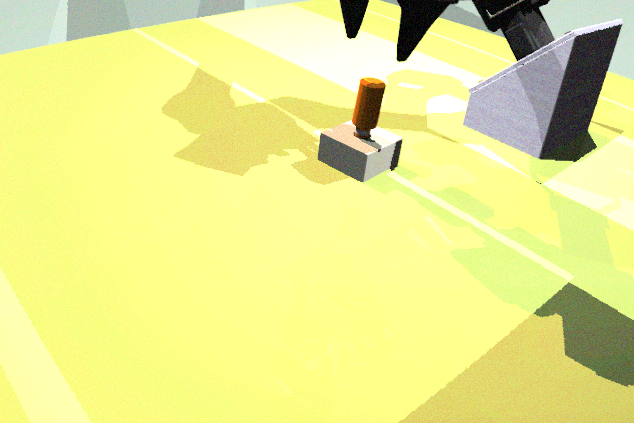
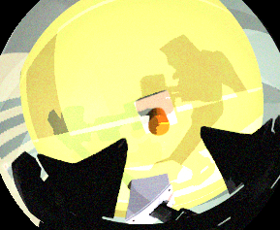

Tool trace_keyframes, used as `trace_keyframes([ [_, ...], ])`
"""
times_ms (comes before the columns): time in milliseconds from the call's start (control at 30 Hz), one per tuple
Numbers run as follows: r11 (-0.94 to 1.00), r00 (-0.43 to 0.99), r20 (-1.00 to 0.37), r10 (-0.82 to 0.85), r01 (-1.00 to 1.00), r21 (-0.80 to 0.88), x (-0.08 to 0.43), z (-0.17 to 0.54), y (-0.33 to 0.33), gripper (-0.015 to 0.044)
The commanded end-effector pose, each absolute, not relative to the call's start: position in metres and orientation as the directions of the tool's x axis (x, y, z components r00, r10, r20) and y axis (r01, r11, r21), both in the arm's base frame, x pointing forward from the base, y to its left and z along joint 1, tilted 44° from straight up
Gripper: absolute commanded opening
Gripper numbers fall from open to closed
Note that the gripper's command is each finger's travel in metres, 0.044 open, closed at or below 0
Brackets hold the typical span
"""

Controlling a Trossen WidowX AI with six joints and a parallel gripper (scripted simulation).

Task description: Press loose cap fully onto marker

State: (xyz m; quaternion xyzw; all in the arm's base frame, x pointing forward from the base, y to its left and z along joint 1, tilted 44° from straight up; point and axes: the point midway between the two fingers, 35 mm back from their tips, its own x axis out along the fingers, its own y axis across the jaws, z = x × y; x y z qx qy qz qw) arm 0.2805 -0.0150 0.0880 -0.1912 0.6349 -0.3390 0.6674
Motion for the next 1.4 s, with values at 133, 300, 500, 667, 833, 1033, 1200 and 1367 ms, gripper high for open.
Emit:
trace_keyframes([
  [133,0.719,-0.039,-0.718,-0.695,-0.006,-0.695,0.279,0.083,-0.017,0.0177],
  [300,0.719,-0.039,-0.718,-0.695,-0.006,-0.695,0.279,0.083,-0.017,0.0046],
  [500,0.719,-0.039,-0.718,-0.695,-0.006,-0.695,0.279,0.083,-0.017,0.0],
  [667,0.719,-0.039,-0.718,-0.695,-0.006,-0.695,0.279,0.082,-0.017,0.0],
  [833,0.719,-0.038,-0.718,-0.695,-0.006,-0.695,0.279,0.079,-0.02,0.0],
  [1033,0.719,-0.038,-0.718,-0.695,-0.006,-0.695,0.279,0.073,-0.026,0.0],
  [1200,0.718,-0.038,-0.718,-0.695,-0.006,-0.696,0.279,0.068,-0.031,0.0],
  [1367,0.718,-0.038,-0.718,-0.695,-0.005,-0.696,0.278,0.063,-0.035,0.0],
])
